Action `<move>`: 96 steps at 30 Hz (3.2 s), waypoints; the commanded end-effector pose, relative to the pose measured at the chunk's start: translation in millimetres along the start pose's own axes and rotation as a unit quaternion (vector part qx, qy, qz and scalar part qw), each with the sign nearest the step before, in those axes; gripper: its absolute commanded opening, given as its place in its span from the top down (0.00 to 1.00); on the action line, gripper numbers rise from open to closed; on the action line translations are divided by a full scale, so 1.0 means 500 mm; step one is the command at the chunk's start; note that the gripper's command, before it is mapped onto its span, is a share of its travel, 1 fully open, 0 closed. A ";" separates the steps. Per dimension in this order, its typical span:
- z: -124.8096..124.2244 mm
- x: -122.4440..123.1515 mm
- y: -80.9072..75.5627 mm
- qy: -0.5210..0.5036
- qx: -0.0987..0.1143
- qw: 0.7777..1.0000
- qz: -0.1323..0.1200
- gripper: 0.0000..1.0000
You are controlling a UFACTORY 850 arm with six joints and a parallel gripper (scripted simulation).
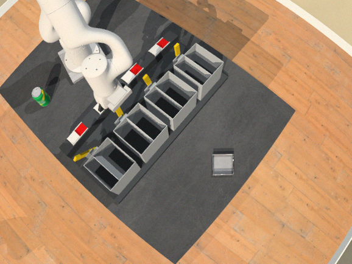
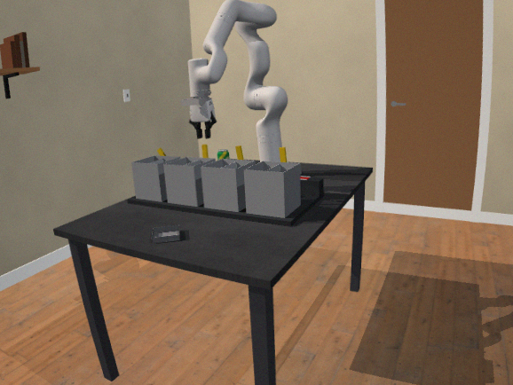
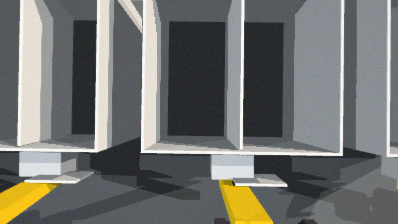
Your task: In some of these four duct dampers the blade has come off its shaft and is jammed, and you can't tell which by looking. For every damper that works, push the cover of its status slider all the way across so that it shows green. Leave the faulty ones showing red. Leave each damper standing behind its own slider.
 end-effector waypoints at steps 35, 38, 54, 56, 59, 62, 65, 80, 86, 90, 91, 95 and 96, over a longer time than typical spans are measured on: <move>0.002 0.001 0.095 0.000 0.000 1.000 0.001 0.61; 0.002 0.001 0.105 0.000 0.000 1.000 0.001 0.61; 0.002 0.001 0.149 0.000 0.000 1.000 0.001 0.61; 0.002 0.001 0.151 0.000 0.000 1.000 0.001 0.61; 0.002 0.001 0.153 0.000 0.000 1.000 0.001 0.61; 0.002 0.001 0.154 0.000 0.000 1.000 0.001 0.61; 0.002 0.001 0.154 0.000 0.000 1.000 0.001 0.61; 0.002 0.001 0.154 0.000 0.000 1.000 0.001 0.81; 0.002 0.001 0.154 0.000 0.000 1.000 0.001 0.81; 0.002 0.001 0.154 0.000 0.000 1.000 0.001 0.81; 0.002 0.001 0.154 0.000 0.000 1.000 0.001 0.81; 0.002 0.001 0.154 0.000 0.000 1.000 0.001 0.81; 0.002 0.001 0.154 0.000 0.000 1.000 0.001 0.81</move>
Point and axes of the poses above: the point where the finger pads meet when closed, its own y axis out along the fingers, its own z axis across the jaws, x = y × z, the point moved 8 cm from there along -y, back along the fingers, and after that the axes turned 3 degrees about -y, right-handed, at the moved point
